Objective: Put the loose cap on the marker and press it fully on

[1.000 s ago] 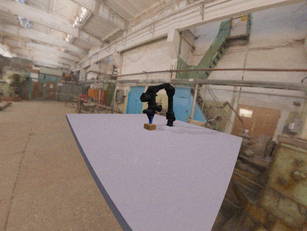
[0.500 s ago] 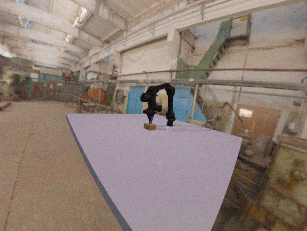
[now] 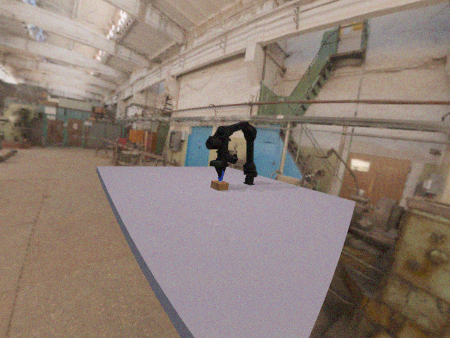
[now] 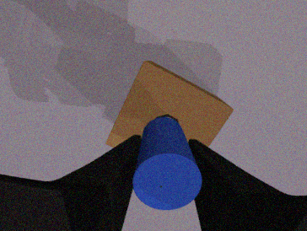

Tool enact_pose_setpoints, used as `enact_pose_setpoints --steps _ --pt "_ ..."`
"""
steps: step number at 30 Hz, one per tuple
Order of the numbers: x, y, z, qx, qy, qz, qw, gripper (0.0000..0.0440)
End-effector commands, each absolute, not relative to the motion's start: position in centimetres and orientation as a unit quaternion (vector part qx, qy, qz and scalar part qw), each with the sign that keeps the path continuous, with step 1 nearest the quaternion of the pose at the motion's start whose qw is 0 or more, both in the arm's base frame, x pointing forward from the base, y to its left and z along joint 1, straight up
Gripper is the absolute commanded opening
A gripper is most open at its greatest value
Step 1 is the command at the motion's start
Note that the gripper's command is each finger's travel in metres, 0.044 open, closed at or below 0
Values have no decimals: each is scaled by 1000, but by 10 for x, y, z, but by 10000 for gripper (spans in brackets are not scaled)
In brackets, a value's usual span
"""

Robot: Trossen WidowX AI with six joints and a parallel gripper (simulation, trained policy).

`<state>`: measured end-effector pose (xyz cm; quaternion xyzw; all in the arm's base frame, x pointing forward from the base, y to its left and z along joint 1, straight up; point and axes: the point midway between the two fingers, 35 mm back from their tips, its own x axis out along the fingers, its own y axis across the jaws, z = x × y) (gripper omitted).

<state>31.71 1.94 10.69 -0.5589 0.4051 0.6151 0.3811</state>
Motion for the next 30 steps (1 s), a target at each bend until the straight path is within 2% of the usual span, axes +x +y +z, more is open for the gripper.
enact_pose_setpoints --steps 1,7,18,22,28,30 --pt "310 16 89 -546 419 629 362 134" --pt "310 15 88 -550 415 630 359 144" --pt "295 19 89 -537 408 649 352 241" --pt "291 21 90 -536 402 653 352 300" --pt "290 23 93 -544 389 652 358 440" --pt "291 23 96 -549 384 648 362 440"
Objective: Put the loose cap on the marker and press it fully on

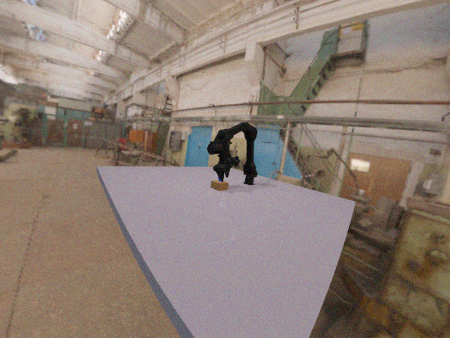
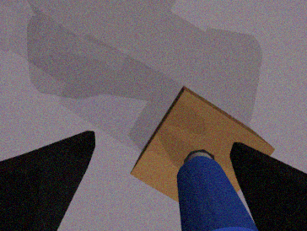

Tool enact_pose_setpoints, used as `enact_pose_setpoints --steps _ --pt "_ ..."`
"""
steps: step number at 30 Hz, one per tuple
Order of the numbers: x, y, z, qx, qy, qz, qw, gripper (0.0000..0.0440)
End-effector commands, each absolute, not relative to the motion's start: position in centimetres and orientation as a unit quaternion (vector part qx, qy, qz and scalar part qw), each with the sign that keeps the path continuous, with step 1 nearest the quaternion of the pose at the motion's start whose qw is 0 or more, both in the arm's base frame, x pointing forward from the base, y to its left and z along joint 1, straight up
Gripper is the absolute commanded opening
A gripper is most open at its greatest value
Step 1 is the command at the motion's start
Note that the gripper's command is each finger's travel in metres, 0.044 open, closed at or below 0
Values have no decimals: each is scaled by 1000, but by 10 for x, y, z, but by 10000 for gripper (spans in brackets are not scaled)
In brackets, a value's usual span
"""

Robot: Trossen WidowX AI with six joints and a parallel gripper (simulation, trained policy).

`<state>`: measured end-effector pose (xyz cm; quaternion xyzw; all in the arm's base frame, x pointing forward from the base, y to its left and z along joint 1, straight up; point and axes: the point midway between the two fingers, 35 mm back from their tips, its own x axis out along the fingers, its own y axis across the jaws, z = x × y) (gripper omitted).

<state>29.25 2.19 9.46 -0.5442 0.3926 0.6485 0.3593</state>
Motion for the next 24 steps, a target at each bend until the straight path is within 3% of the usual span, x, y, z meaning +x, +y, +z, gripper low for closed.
enact_pose_setpoints --steps 1,24 --pt "292 24 98 -552 381 646 365 440" --pt "301 24 161 -609 325 605 397 426"
